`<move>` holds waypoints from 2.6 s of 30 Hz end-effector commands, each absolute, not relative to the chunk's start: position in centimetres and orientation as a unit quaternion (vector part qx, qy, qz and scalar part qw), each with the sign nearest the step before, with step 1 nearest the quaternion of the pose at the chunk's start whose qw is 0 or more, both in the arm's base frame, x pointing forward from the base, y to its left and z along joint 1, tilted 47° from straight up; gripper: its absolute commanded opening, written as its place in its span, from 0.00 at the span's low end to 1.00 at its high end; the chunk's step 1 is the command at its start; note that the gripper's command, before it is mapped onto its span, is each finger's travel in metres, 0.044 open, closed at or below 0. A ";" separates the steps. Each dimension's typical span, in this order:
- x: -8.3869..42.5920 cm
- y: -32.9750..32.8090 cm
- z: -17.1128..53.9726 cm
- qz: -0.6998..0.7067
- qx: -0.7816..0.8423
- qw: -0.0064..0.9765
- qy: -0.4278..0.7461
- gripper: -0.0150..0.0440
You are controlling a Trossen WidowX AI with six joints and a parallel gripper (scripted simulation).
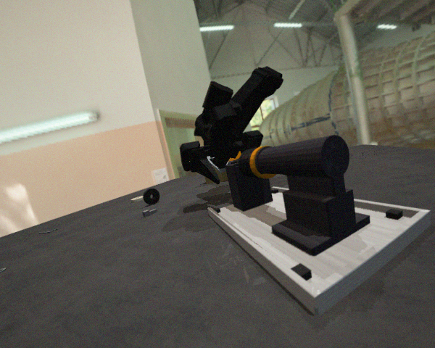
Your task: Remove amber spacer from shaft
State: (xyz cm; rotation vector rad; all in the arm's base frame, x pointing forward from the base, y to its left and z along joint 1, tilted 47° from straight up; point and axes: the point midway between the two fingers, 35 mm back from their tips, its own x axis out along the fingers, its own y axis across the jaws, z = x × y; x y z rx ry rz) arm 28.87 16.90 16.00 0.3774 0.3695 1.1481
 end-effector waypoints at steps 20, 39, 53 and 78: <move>29.0 17.0 16.0 0.536 0.176 0.807 0.172 0.82; 29.0 16.9 16.0 0.536 0.177 0.808 0.172 0.25; 28.4 16.4 15.5 0.535 0.177 0.808 0.172 0.25; 28.0 15.9 15.0 0.535 0.177 0.808 0.172 0.25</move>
